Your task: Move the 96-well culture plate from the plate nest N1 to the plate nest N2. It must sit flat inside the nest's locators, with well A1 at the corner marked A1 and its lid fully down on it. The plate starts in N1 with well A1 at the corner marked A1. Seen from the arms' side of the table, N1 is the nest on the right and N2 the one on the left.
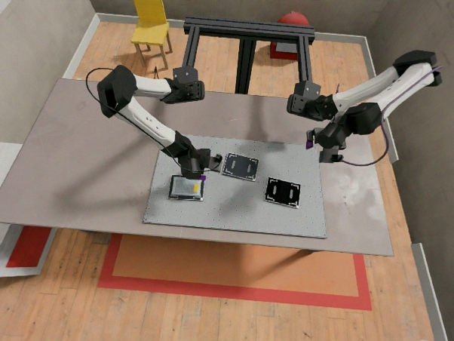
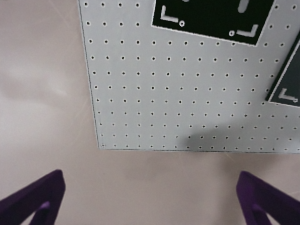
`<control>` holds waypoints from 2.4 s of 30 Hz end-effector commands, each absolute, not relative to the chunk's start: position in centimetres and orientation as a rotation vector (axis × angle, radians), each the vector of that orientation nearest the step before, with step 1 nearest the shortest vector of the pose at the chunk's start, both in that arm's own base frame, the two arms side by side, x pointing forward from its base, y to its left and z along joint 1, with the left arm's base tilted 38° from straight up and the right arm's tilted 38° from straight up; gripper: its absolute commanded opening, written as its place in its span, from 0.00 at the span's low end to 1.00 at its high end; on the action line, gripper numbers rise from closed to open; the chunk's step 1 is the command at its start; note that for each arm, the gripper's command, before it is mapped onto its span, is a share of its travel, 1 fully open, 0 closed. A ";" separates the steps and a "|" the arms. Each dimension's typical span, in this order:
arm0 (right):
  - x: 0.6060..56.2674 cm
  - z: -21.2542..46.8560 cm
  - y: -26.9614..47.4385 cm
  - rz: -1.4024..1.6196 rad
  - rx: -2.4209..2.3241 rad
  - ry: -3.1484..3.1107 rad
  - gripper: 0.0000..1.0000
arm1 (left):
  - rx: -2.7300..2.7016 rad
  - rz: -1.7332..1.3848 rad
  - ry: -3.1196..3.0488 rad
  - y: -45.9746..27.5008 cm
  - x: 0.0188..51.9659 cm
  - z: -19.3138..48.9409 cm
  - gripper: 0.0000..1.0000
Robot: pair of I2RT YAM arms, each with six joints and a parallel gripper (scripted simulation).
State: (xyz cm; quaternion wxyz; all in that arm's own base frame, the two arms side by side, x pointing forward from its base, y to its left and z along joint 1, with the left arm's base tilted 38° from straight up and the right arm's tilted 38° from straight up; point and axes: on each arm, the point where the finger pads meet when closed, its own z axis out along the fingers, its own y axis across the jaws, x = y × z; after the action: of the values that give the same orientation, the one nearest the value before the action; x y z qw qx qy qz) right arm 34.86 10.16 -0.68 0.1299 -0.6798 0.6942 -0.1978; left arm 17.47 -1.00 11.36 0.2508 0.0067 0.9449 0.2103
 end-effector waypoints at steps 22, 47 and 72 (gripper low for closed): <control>39.2 7.5 3.1 -1.026 -2.045 2.028 1.00 | 0.029 0.555 2.568 -1.2 17.7 11.5 1.00; 39.2 4.7 2.5 -0.983 -2.097 2.043 1.00 | 0.029 0.555 2.568 -1.2 17.7 11.5 1.00; 40.7 1.9 1.3 -0.982 -2.096 2.043 1.00 | 0.029 0.555 2.568 -1.2 17.7 11.5 1.00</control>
State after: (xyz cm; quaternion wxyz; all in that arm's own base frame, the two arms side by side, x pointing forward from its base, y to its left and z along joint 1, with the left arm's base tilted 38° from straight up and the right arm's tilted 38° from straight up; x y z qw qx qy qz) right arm 40.65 1.77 3.39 0.0346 -0.6739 0.6626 -0.3251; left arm 17.47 -1.00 11.36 0.2496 0.0118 0.9449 0.2116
